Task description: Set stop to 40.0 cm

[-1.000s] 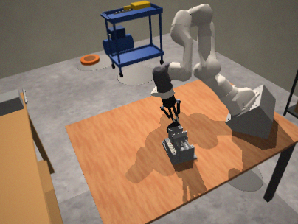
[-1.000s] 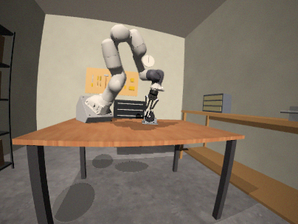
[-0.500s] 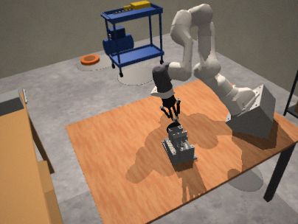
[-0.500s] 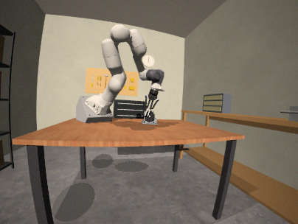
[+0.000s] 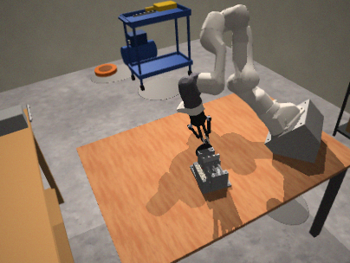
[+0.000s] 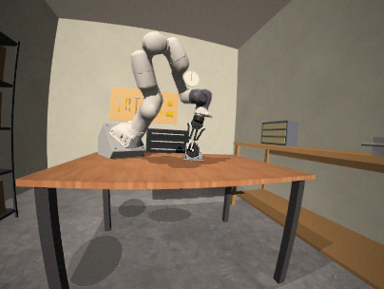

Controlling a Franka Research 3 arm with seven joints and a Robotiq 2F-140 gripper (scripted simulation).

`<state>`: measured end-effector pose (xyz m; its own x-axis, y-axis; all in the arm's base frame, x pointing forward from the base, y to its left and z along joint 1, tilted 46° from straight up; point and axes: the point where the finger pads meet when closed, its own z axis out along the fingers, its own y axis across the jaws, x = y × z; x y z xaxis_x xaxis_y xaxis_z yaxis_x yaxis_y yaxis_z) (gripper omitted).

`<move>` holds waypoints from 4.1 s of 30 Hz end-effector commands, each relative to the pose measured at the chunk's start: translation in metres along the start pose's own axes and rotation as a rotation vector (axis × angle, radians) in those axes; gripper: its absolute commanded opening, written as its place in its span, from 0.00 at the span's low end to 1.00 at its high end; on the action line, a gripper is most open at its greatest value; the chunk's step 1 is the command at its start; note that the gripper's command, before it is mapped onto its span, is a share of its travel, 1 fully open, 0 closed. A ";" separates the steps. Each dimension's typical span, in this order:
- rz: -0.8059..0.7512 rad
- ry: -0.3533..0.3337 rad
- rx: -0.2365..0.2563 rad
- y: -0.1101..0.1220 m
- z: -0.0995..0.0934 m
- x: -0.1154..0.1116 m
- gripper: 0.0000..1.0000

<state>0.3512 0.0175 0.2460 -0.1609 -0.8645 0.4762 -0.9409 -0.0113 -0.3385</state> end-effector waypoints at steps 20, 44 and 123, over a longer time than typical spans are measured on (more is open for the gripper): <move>-0.002 -0.001 -0.007 -0.006 -0.009 0.000 0.04; -0.002 -0.001 -0.007 -0.028 -0.015 0.000 0.04; -0.002 -0.001 -0.007 0.003 0.038 0.000 0.04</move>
<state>0.3679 -0.0029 0.2147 -0.1596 -0.8658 0.4742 -0.9391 -0.0150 -0.3434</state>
